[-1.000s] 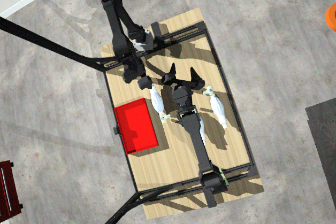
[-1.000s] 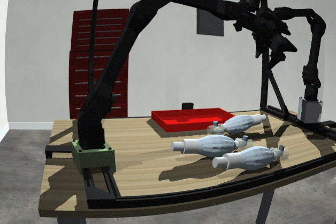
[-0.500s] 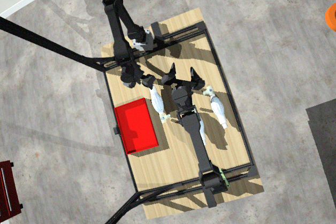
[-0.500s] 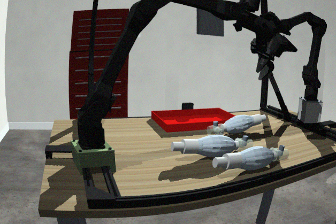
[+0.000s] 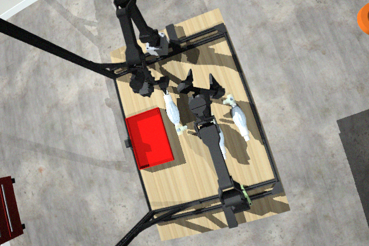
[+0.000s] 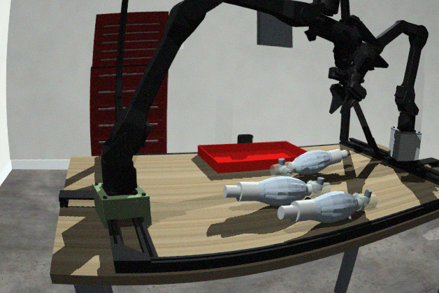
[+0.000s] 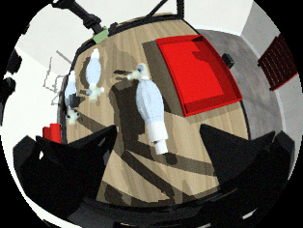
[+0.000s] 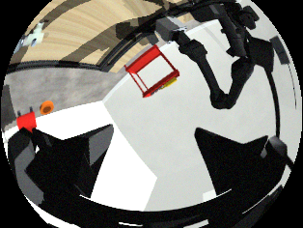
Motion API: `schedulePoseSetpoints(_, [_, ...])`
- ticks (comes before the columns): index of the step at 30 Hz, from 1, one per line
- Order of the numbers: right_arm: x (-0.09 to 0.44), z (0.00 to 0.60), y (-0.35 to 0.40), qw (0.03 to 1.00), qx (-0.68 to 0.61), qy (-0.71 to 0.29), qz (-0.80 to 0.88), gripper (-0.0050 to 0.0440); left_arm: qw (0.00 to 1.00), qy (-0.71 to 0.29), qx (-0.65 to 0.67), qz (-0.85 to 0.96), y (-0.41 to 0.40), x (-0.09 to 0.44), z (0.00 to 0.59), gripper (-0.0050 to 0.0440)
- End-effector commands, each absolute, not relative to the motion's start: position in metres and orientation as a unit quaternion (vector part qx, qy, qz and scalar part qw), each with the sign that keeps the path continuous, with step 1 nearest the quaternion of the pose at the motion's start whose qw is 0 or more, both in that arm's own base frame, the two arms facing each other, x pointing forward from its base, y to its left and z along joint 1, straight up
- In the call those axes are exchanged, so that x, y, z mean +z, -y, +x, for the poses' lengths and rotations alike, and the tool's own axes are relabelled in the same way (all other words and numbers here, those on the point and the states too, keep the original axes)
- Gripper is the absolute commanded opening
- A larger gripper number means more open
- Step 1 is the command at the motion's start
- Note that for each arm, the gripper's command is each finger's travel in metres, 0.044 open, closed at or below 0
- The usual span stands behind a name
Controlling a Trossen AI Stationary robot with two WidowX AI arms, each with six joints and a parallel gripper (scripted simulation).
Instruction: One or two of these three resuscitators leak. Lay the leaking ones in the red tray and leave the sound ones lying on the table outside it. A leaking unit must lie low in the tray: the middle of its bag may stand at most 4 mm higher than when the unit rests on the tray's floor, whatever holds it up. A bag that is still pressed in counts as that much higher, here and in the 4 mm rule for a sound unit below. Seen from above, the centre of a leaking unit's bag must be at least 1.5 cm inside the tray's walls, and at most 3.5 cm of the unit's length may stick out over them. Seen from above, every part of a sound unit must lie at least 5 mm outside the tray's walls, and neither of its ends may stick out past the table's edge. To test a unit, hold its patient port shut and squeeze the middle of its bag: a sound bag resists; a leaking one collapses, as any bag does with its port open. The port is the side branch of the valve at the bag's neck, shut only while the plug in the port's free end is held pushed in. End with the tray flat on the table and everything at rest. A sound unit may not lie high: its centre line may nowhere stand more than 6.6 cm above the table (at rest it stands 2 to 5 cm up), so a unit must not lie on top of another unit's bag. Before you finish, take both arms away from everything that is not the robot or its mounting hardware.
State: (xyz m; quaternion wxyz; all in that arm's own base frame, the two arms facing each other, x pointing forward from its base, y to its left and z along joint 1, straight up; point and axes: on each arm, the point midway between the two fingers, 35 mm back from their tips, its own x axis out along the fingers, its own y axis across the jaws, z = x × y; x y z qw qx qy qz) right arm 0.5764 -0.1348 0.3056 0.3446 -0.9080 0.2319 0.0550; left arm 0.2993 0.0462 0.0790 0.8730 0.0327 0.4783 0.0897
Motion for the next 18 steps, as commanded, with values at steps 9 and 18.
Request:
schedulePoseSetpoints(9, [0.307, 0.576, 0.135, 0.345, 0.054, -0.231, -0.908, 0.044, 0.875, -0.457, 0.143, -0.067, -0.042, 0.071, 0.297, 0.044])
schedulePoseSetpoints(18, [0.295, 0.573, 0.109, 0.413, 0.063, -0.23, -0.879, 0.044, 0.876, -0.456, 0.142, -0.069, -0.041, 0.072, 0.298, 0.044])
